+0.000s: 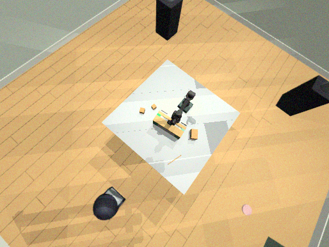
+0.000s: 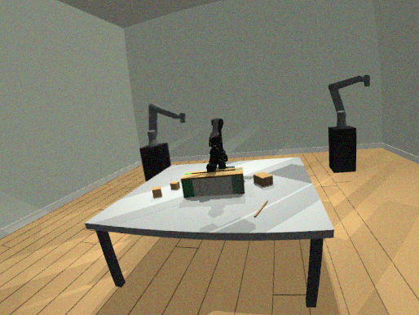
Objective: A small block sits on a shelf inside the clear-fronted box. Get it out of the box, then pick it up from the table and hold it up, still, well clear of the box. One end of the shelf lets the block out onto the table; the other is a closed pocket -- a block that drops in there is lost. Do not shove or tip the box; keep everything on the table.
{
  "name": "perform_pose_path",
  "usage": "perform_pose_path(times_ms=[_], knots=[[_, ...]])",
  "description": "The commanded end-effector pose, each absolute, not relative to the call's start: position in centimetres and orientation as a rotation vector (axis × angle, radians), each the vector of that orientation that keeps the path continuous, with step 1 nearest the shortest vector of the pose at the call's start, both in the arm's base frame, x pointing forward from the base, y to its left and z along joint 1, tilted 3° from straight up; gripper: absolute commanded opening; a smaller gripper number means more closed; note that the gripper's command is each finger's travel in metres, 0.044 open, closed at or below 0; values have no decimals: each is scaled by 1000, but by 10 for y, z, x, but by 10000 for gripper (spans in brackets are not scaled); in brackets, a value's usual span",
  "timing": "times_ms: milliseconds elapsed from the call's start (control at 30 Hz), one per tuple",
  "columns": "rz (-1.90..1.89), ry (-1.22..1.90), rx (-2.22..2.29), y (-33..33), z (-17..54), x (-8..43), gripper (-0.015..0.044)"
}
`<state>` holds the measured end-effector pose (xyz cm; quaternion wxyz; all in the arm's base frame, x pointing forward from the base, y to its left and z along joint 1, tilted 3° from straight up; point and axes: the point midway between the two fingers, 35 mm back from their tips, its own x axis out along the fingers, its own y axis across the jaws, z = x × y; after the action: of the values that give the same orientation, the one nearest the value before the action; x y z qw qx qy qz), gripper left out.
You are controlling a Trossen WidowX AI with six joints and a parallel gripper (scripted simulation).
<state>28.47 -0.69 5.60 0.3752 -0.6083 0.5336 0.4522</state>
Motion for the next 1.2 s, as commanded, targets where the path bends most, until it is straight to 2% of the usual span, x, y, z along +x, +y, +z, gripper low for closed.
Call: perform_pose_path(times_ms=[0,1167], knots=[[1156,1366,-1562,-11,56,286,400],[1155,1366,-1563,-22,56,288,400]])
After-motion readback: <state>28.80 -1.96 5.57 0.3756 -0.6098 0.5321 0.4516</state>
